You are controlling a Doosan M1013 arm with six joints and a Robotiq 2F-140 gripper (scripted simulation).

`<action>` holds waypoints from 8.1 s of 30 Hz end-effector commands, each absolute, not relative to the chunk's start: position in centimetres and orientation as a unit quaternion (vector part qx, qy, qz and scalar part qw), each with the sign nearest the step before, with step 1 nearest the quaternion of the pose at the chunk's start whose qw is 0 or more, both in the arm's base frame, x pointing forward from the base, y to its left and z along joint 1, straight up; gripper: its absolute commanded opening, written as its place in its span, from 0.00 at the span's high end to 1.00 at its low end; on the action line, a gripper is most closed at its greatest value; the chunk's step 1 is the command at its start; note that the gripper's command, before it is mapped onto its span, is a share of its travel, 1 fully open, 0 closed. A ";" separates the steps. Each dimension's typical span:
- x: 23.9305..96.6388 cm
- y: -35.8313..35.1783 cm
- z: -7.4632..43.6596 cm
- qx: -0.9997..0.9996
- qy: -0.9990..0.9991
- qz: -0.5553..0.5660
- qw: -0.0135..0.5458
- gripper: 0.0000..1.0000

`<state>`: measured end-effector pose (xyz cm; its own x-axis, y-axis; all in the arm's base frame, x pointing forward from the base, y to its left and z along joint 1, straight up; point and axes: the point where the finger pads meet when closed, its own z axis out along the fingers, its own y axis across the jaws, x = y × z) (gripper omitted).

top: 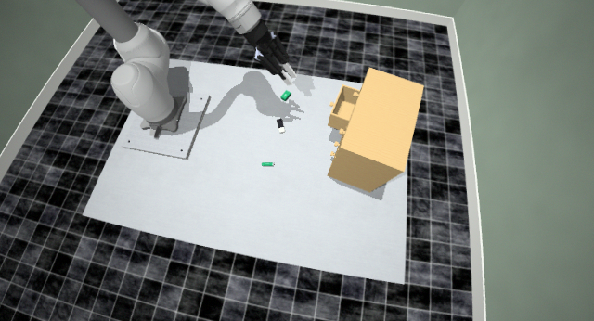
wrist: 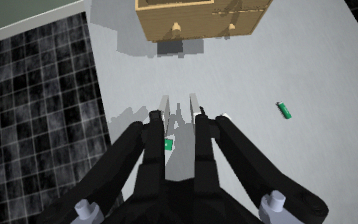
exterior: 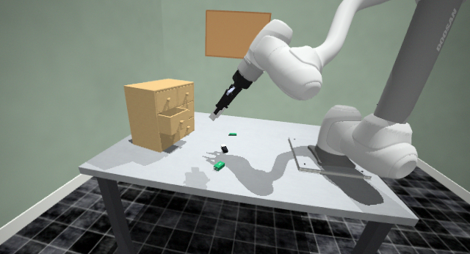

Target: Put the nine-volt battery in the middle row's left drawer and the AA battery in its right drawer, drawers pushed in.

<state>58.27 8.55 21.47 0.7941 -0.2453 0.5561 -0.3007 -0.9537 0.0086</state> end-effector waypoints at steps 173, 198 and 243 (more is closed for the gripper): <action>55.5 15.2 1.3 0.865 0.502 -0.002 0.000 0.74; 55.5 15.2 1.3 0.865 0.502 -0.002 0.000 0.86; 56.4 14.2 11.3 0.894 0.448 -0.002 0.000 0.86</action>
<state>55.86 14.82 11.24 0.5309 0.8474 -0.0038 0.8474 -0.5309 -0.0026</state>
